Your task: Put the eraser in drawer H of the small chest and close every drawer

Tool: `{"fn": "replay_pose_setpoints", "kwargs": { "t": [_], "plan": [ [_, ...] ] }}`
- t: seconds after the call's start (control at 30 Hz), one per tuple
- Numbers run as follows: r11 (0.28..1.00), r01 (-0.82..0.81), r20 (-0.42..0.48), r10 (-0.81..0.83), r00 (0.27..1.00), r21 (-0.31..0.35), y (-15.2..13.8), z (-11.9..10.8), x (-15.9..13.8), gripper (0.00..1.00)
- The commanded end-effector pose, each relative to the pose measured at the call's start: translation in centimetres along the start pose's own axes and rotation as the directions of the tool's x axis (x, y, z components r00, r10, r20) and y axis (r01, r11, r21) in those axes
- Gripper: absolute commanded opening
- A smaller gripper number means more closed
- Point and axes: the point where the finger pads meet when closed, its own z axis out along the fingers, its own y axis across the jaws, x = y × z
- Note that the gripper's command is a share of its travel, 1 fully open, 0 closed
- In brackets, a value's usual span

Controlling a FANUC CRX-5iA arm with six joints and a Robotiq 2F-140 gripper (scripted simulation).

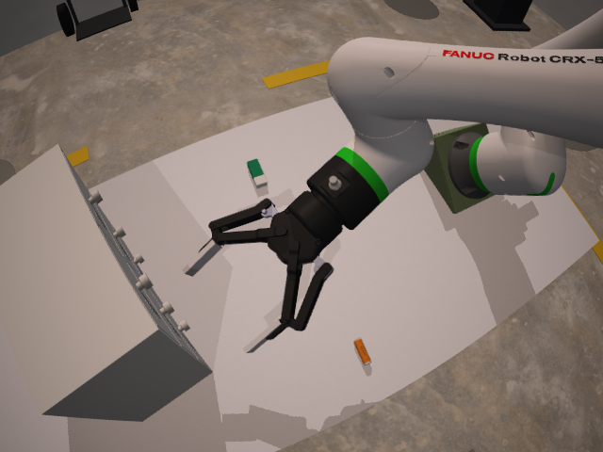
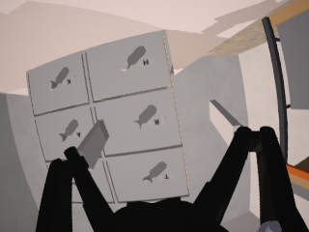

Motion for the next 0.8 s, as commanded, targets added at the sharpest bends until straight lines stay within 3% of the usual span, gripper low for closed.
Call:
{"fn": "replay_pose_setpoints", "kwargs": {
  "t": [0.0, 0.47, 0.77],
  "plan": [
    [1.000, -0.001, -0.002, 0.001, 1.000, 0.000, 0.01, -0.30, -0.80, 1.00],
    [1.000, -0.001, -0.008, 0.001, 1.000, -0.001, 0.02, -0.43, -1.02, 1.00],
    [1.000, -0.001, -0.056, 0.001, 0.998, -0.001, 0.02, -0.94, -1.26, 1.00]
  ]
}}
